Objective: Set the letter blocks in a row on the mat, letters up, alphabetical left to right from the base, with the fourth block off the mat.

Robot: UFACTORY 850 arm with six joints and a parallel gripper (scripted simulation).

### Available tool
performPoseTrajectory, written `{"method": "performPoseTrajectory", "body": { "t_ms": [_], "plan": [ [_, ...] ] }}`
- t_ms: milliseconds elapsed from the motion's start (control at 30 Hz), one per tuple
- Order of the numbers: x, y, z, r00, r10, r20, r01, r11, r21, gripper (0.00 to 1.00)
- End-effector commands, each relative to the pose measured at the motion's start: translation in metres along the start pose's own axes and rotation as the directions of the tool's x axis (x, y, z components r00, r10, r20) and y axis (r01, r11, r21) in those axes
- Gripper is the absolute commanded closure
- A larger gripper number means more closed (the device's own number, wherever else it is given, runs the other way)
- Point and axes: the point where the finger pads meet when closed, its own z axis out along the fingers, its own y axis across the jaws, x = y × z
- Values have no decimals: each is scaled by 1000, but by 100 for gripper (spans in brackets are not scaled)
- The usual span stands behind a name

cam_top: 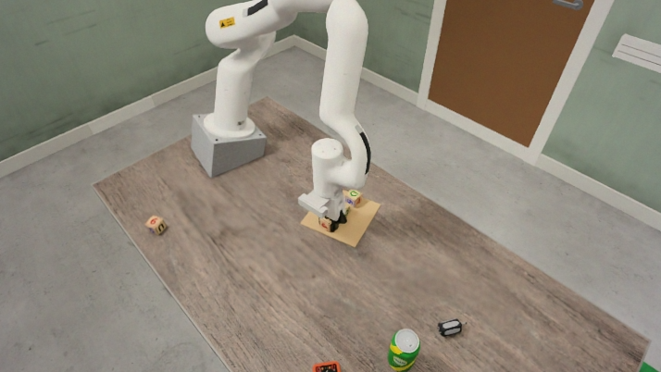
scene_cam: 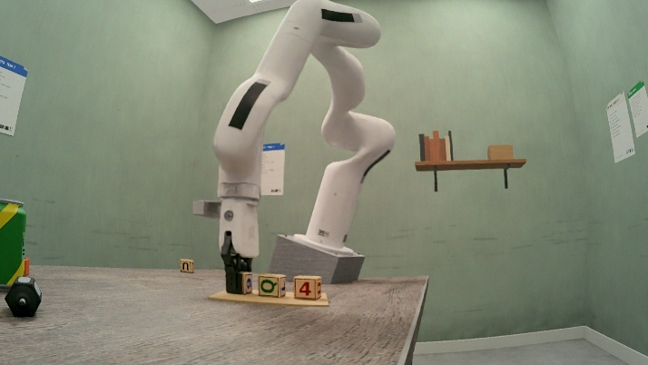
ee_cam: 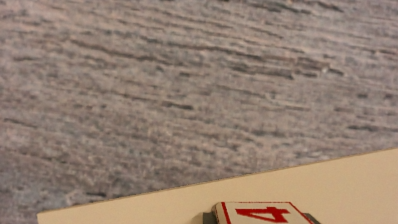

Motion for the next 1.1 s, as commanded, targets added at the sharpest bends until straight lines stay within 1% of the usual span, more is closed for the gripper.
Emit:
{"method": "performPoseTrajectory", "body": {
  "t_ms": [0,733,767,833,867,933,967,1067],
  "plan": [
    [0,-1,-1,1000,0,-1,0,1000,2,59],
    [0,-1,-1,1000,0,-1,0,1000,2,59],
    [0,-1,-1,1000,0,-1,0,1000,2,54],
    [0,-1,-1,1000,0,-1,0,1000,2,54],
    [0,-1,-1,1000,0,-1,0,1000,2,50],
    [0,-1,-1,1000,0,-1,0,1000,2,50],
    [0,-1,-1,1000,0,-1,0,1000,2,46],
    [0,-1,-1,1000,0,-1,0,1000,2,46]
  ]
}}
